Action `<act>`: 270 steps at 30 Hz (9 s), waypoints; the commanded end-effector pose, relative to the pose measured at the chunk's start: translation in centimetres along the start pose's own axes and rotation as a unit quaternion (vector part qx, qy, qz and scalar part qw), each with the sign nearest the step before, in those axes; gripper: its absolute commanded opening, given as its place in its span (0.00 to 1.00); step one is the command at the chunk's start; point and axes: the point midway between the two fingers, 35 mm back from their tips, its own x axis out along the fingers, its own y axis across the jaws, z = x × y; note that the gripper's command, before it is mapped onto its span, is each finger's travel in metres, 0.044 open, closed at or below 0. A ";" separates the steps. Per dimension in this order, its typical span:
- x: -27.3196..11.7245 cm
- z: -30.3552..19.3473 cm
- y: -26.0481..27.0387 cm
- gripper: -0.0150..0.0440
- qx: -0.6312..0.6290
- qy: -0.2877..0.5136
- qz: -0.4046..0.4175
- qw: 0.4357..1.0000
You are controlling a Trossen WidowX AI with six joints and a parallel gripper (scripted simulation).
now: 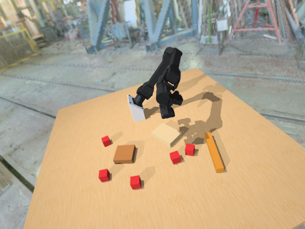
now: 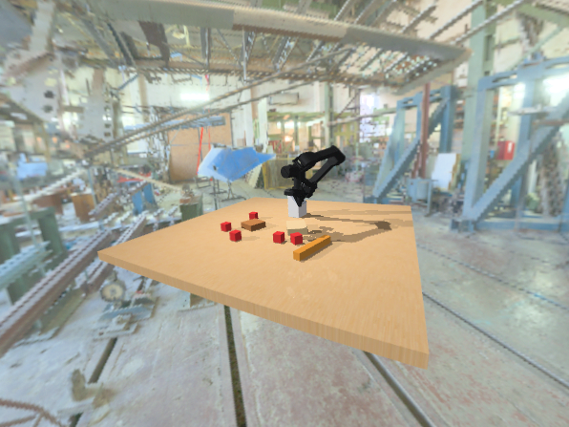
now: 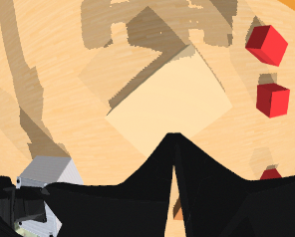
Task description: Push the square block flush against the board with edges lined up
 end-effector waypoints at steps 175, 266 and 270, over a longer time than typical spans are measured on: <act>12.2 -23.2 -7.1 0.25 0.996 0.004 0.002 -0.084; 6.6 -24.6 -15.8 0.25 0.929 0.001 0.004 0.370; 6.7 -24.2 -17.0 0.25 0.901 0.001 0.004 0.434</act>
